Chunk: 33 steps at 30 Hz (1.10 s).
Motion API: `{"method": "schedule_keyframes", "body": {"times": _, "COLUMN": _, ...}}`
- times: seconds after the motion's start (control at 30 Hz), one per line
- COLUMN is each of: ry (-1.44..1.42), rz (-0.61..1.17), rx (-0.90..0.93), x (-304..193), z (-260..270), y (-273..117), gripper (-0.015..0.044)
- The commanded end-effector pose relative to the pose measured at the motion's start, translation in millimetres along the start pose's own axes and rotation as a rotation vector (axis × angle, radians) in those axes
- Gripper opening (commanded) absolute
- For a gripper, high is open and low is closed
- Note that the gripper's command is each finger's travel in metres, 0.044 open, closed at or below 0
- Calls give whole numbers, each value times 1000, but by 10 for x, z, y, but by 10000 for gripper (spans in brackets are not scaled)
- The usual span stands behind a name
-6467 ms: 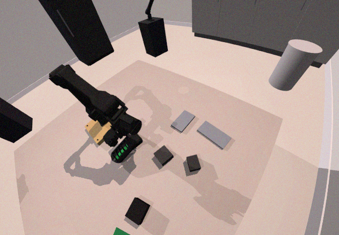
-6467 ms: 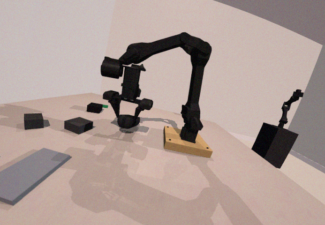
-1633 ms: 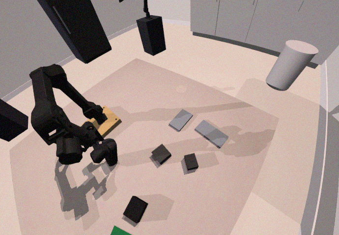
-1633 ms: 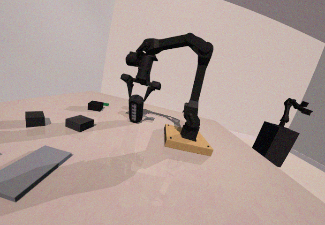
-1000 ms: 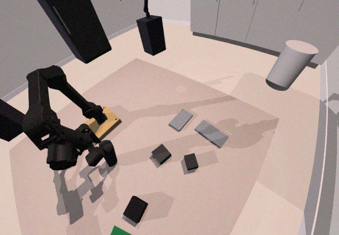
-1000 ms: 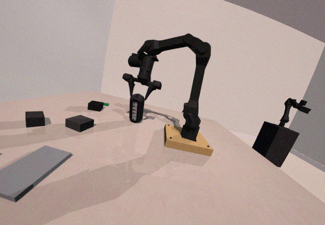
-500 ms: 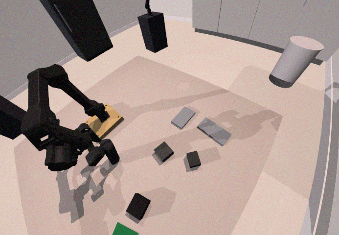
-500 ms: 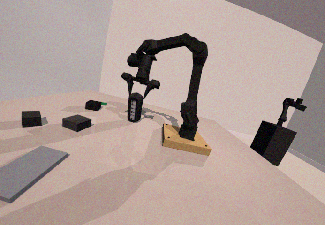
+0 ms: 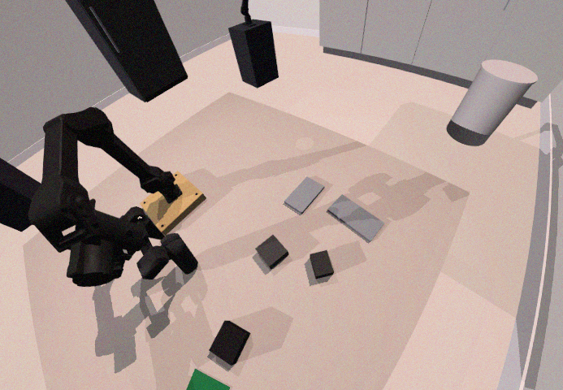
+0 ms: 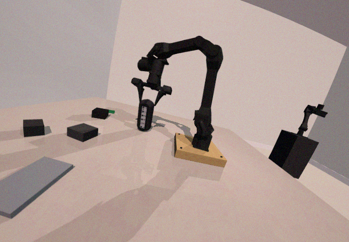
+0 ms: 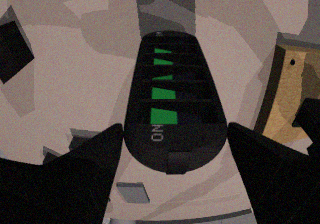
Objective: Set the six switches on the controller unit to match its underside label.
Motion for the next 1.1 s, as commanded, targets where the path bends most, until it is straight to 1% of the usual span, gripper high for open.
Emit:
{"method": "schedule_keyframes", "body": {"times": 0.0, "ry": -3, "rz": -18, "rx": -9, "x": 46, "z": 8, "y": 14, "gripper": 335}}
{"method": "schedule_keyframes", "body": {"times": 1.07, "ry": -3, "rz": -92, "rx": -18, "x": 210, "z": -12, "y": -27, "gripper": 335}}
Point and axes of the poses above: the point midway between the two fingers, 35 mm back from their tips, its own y axis out along the fingers, its own z axis across the jaws, x = y × z, the point moved 10 cm from there along -y, back along the fingers, and after that the axes turned 7 degrees about -y, right-handed, at the moved point
